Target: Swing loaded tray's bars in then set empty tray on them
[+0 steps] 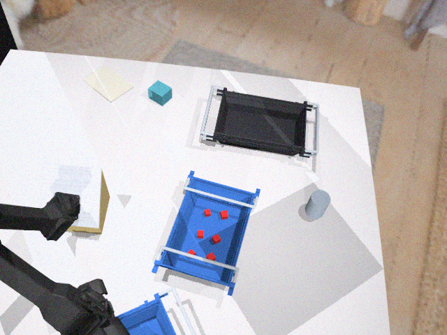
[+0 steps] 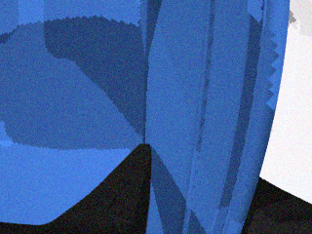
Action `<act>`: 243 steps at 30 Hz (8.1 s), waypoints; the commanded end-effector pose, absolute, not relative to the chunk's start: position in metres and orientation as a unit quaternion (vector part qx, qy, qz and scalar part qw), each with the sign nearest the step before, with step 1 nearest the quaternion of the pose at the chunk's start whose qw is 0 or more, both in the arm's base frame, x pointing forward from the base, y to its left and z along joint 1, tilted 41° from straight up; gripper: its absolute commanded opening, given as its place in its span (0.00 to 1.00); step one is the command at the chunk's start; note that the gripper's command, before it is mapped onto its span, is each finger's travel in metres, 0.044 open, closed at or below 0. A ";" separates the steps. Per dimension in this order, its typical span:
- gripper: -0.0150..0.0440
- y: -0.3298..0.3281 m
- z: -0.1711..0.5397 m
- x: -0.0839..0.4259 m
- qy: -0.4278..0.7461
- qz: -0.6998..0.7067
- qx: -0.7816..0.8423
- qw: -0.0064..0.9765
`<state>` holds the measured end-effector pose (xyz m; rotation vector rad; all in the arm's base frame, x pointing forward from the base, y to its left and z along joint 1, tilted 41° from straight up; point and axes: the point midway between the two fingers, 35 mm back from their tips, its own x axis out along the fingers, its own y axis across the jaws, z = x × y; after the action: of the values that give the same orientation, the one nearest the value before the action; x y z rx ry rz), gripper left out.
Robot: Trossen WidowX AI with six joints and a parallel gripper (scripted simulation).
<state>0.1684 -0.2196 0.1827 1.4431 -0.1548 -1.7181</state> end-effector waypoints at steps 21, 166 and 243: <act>0.25 -0.175 0.232 0.164 -0.059 -0.686 0.581 0.433; 0.25 0.107 0.120 0.319 0.228 -0.650 0.367 0.626; 0.25 0.072 0.072 0.310 0.228 -0.650 0.366 0.626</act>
<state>0.3145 0.0748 0.0743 0.8435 0.5132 -1.4798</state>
